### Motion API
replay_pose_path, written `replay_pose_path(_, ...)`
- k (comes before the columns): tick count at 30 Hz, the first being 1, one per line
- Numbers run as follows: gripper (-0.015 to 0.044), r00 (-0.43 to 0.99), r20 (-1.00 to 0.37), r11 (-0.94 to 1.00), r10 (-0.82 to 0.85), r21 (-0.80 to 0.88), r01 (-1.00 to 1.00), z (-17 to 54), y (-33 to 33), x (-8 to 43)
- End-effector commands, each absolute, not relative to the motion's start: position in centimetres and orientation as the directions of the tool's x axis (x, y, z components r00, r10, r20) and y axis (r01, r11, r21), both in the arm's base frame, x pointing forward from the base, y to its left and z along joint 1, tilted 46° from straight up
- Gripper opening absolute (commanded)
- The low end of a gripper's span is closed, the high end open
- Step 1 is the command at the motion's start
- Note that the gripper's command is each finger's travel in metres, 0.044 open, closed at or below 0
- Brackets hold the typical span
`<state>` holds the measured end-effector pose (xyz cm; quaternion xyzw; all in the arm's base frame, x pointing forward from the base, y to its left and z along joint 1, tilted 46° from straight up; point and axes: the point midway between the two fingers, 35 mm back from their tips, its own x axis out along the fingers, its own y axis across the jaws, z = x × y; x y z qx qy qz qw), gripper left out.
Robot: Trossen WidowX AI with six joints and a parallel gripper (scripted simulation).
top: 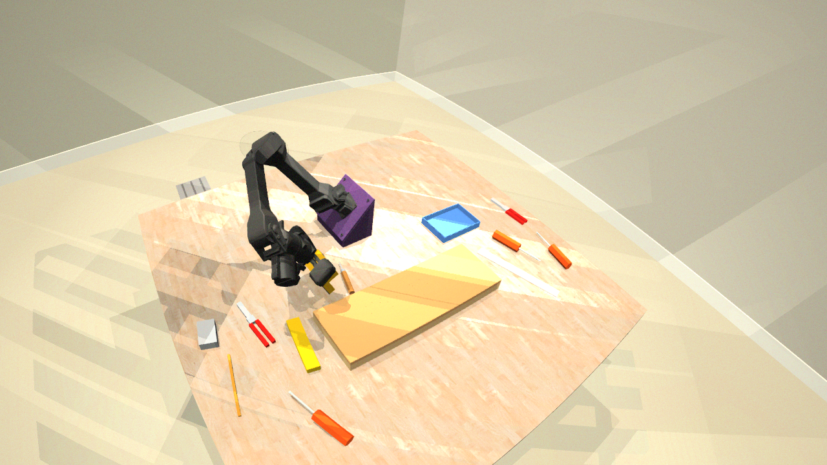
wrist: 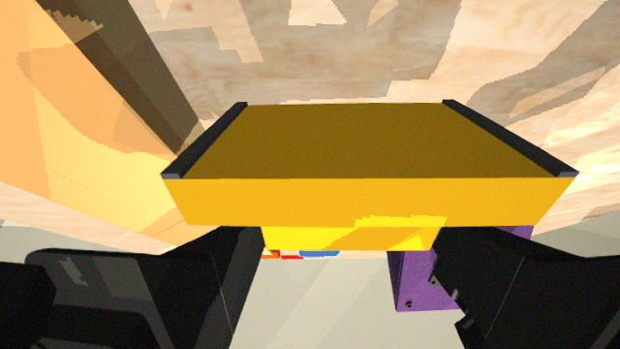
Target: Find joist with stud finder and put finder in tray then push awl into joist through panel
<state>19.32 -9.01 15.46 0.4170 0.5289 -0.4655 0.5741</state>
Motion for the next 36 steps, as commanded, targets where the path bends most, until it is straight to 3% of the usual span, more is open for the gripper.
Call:
replay_pose_path(1,0.0000,0.011,-0.998,0.226,-0.065,-0.004,0.974,15.78,-9.01,19.54)
replay_pose_path(36,0.0000,-0.044,-0.984,0.231,0.172,-0.003,0.973,15.78,-9.63,19.67)
